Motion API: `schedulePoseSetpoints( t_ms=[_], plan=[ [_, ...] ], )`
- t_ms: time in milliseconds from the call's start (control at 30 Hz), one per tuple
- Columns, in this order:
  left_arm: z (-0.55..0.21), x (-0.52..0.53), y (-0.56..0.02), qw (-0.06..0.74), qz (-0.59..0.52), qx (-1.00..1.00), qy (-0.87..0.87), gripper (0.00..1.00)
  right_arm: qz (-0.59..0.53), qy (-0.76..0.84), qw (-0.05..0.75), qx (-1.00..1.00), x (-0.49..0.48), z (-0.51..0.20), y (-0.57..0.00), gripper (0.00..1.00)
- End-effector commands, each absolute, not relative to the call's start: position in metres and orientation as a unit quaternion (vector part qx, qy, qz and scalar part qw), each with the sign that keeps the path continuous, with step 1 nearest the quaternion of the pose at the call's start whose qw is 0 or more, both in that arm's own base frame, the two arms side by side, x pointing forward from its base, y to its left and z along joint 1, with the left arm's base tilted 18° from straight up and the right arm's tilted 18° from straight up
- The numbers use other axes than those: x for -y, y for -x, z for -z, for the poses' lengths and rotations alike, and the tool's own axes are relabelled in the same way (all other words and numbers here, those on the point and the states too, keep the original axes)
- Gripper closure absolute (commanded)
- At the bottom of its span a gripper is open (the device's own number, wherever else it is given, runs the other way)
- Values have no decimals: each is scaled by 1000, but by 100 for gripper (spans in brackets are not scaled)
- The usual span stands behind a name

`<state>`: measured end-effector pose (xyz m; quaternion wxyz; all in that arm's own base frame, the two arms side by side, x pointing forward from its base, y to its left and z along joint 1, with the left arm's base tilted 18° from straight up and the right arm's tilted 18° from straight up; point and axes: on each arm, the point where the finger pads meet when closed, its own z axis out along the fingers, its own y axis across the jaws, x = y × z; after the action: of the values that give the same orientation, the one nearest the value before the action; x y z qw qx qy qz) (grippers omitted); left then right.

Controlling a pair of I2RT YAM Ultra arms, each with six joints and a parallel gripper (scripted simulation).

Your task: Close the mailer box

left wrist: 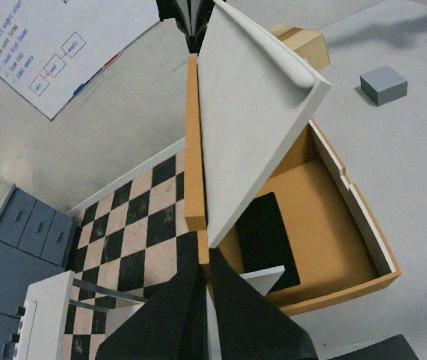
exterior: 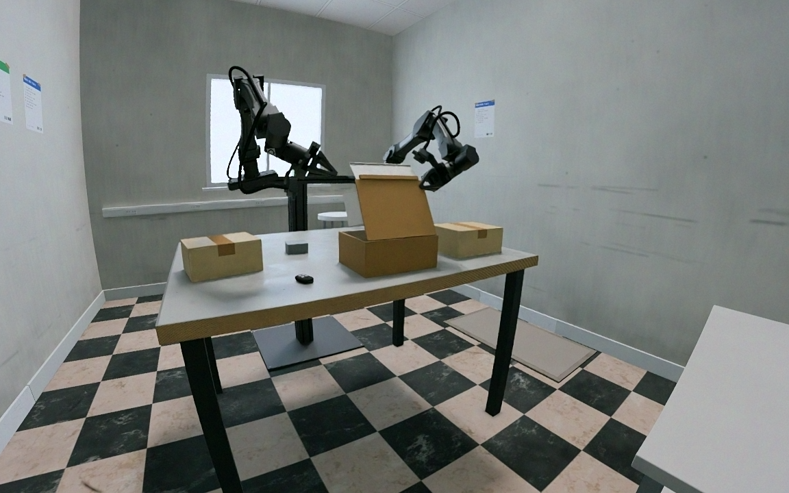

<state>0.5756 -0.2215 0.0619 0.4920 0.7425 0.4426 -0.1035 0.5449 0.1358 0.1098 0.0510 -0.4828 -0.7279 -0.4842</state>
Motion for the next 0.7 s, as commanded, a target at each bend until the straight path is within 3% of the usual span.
schedulePoseSetpoints(
  t_ms=[0, 400, 433, 600, 667],
  plan=[
    [-80, 238, -577, 504, 106, -425, -744, 99, 490, 472, 58, 730, -139, -122, -537, 99],
    [-80, 238, -577, 504, 106, -425, -744, 99, 485, 480, 66, 728, -137, -108, -539, 99],
    [-80, 238, -577, 504, 106, -425, -744, 99, 466, 492, 61, 733, -148, -73, -543, 99],
    [-80, 238, -577, 504, 106, -425, -744, 99, 467, 519, -71, 713, -135, -63, -592, 99],
    [-80, 238, -577, 504, 106, -425, -744, 99, 476, 516, -87, 707, -132, -74, -598, 99]
  ],
)
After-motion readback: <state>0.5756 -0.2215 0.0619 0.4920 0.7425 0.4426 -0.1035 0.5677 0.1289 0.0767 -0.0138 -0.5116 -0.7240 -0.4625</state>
